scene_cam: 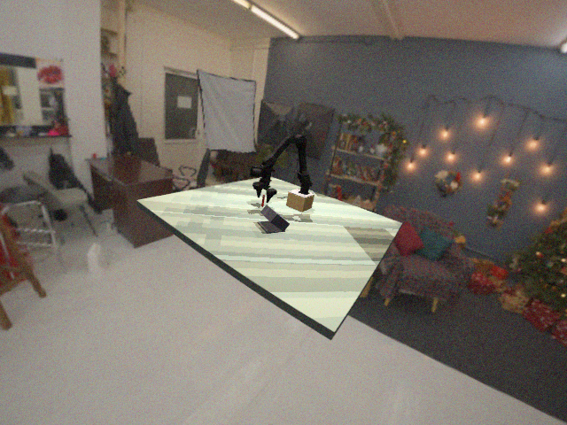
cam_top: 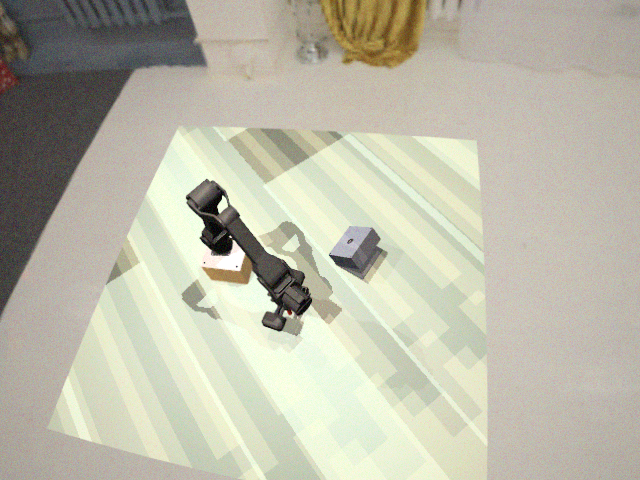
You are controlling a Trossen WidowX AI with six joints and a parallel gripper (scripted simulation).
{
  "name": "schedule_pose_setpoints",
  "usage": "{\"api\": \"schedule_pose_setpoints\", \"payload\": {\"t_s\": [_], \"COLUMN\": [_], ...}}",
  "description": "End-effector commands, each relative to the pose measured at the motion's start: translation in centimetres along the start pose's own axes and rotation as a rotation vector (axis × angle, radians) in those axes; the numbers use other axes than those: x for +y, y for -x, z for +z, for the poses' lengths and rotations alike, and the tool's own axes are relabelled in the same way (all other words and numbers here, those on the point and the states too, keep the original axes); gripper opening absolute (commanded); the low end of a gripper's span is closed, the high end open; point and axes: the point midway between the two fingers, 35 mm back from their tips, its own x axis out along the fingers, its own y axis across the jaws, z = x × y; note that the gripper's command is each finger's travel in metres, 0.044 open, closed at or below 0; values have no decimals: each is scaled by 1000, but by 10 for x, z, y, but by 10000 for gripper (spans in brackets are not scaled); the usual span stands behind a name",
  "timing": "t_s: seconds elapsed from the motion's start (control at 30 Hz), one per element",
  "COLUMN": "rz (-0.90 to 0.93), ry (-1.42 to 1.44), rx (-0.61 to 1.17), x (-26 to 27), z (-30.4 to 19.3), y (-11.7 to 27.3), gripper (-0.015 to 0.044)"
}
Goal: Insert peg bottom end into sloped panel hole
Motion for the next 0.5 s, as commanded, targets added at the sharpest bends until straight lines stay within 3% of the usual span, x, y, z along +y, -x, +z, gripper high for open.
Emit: {"api": "schedule_pose_setpoints", "payload": {"t_s": [0.0, 0.07, 0.47], "rz": [7, 7, 1], "ry": [1, 1, 0], "rx": [6, 6, 3], "x": [2, 2, 0], "z": [-3, -3, -1], "y": [-6, -6, -3], "gripper": [440, 440, 125]}}
